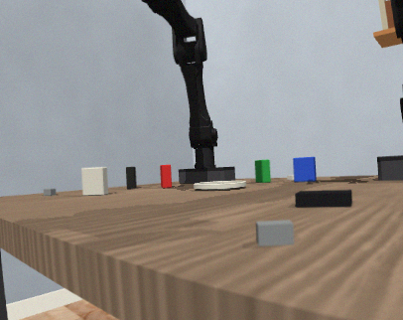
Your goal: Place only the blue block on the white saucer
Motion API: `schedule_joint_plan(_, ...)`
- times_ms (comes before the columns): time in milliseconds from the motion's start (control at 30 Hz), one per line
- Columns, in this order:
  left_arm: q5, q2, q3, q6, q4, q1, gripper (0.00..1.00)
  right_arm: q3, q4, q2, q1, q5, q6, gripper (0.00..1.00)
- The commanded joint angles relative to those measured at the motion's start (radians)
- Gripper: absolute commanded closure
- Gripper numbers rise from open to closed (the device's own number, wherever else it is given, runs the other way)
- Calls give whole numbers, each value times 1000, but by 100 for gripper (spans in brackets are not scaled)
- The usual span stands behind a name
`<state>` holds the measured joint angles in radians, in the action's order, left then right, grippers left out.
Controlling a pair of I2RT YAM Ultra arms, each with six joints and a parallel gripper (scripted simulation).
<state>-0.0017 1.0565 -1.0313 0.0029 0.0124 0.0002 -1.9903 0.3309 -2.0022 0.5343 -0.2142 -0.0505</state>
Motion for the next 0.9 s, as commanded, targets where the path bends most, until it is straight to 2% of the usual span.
schedule_joint_plan(0,1,-10,-11,-2,6,0,0,-19,-13,27,0,-2,3,100)
schedule_joint_plan(567,1,-5,-8,-1,-6,0,0,-7,-6,10,0,-1,2,100)
schedule_joint_plan(733,81,-42,25,55,79,-4,0,47,-18,49,-2,27,-11,43)
schedule_joint_plan(867,160,-113,74,122,177,-11,0,170,20,131,-8,62,-22,0)
